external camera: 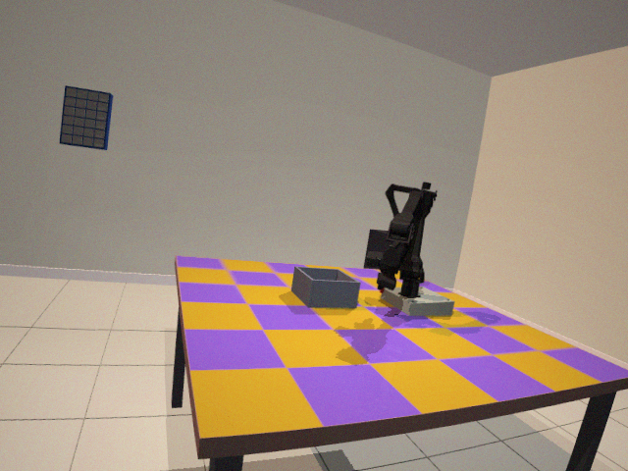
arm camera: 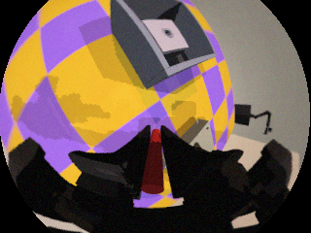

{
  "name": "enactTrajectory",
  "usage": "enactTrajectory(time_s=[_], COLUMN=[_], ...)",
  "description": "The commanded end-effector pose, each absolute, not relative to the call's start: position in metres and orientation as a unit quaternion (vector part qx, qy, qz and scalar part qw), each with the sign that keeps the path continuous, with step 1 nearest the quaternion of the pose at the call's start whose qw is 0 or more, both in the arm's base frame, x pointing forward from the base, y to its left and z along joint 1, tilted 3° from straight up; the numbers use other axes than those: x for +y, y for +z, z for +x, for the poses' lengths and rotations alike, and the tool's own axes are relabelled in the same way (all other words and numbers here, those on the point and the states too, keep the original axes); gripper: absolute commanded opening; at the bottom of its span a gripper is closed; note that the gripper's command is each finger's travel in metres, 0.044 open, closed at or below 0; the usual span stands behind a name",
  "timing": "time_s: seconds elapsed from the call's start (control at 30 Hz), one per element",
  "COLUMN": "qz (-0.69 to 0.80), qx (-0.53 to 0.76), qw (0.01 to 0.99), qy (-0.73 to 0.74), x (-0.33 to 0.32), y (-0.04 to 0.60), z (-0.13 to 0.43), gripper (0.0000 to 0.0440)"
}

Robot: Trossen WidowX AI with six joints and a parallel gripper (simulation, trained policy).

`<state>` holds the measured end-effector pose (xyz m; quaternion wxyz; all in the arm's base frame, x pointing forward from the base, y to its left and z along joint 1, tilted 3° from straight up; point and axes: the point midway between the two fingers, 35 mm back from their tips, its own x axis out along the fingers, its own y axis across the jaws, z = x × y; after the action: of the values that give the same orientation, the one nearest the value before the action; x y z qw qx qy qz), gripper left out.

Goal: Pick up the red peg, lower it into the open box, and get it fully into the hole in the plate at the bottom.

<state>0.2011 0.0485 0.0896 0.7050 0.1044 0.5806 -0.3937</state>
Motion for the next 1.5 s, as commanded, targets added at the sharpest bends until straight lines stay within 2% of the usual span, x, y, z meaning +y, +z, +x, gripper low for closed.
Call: enactTrajectory(time_s=[0.0,0.67,1.47], qz=[0.111,0.201,0.239], qx=[0.566,0.484,0.473], qw=[0.712,0.711,0.708], qy=[-0.401,-0.469,-0.467], x=[0.042,-0.024,-0.113], y=[0.105,0.141,0.121], z=[0.207,0.255,0.305], gripper=[0.0000,0.0000,0.0001])
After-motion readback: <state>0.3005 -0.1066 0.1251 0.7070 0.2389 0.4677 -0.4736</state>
